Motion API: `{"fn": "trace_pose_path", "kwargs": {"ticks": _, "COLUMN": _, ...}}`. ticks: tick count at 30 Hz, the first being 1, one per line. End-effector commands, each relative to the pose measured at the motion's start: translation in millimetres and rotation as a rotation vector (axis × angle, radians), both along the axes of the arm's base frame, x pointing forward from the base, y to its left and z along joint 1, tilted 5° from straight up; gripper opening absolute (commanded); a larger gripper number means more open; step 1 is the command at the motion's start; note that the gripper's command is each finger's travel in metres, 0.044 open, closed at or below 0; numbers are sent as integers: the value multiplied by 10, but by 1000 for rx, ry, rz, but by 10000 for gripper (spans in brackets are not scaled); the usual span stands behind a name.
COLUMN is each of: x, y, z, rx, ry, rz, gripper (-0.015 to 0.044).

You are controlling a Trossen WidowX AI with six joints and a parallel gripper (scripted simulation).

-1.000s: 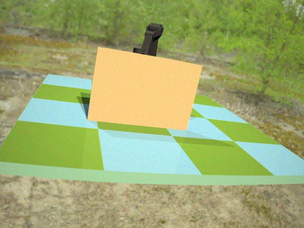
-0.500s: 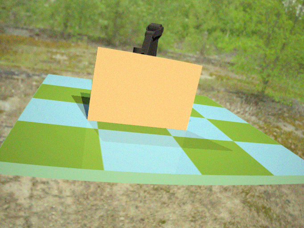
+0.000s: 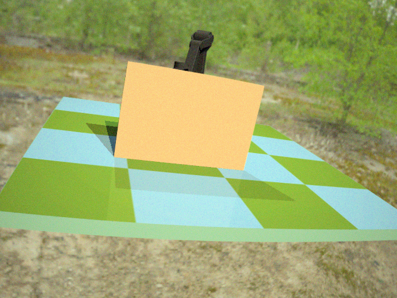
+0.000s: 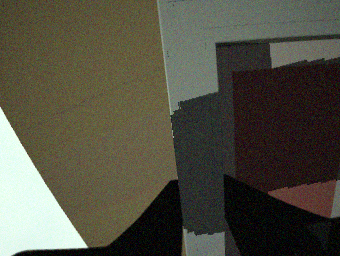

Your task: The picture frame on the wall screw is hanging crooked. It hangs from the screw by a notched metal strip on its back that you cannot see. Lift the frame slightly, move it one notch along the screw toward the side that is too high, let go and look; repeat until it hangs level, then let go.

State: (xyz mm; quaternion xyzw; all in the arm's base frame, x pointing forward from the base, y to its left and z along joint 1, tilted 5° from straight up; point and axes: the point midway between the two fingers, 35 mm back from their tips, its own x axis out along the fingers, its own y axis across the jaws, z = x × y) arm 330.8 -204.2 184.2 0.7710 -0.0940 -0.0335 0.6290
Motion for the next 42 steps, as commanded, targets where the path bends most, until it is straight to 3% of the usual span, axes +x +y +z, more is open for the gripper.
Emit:
{"fn": "trace_pose_path", "kwargs": {"ticks": 1, "x": 3, "y": 5, "z": 24, "rx": -11, "ry": -8, "rz": 3, "gripper": 0}}
{"fn": "trace_pose_path", "kwargs": {"ticks": 42, "x": 14, "y": 71, "z": 51, "rx": -11, "ry": -8, "rz": 3, "gripper": 0}}
